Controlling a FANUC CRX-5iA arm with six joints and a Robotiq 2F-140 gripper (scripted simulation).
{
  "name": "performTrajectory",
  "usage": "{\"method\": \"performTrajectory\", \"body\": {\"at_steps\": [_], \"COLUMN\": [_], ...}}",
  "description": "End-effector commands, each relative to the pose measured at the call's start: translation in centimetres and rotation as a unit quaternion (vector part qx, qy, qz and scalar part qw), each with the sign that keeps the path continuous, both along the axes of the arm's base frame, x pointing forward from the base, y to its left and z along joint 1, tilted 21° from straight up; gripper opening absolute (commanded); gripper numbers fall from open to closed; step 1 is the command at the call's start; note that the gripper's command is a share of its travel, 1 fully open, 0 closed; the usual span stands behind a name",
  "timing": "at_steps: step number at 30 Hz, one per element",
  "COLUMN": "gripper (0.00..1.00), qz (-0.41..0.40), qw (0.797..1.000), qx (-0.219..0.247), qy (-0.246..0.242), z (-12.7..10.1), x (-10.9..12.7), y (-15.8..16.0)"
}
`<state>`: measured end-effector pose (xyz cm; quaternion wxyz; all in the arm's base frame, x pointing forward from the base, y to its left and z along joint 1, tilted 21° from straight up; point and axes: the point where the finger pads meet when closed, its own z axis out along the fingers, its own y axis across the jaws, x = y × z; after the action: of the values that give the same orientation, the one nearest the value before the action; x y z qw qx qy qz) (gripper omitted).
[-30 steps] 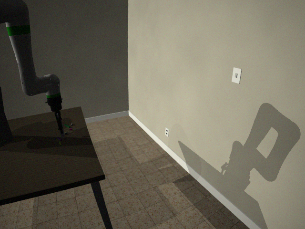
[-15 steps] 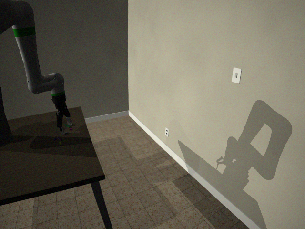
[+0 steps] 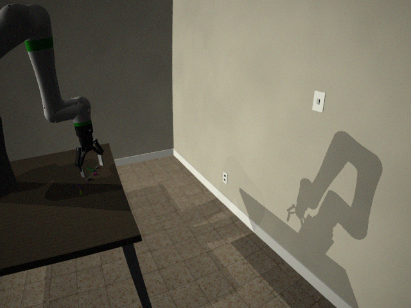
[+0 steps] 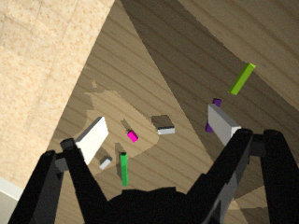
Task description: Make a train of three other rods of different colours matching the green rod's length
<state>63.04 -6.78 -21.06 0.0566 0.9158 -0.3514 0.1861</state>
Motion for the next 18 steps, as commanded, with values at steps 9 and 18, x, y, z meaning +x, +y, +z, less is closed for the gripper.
{"method": "performTrajectory", "body": {"at_steps": [9,18], "gripper": [1.0,1.0], "qz": [-0.184,-0.282], "qw": [0.98,0.952], "qx": [0.057,0.09], "qy": [-0.052,-0.075], "z": [-0.7,-1.1], "x": [0.9,1.1], "y": [3.9,6.2]}}
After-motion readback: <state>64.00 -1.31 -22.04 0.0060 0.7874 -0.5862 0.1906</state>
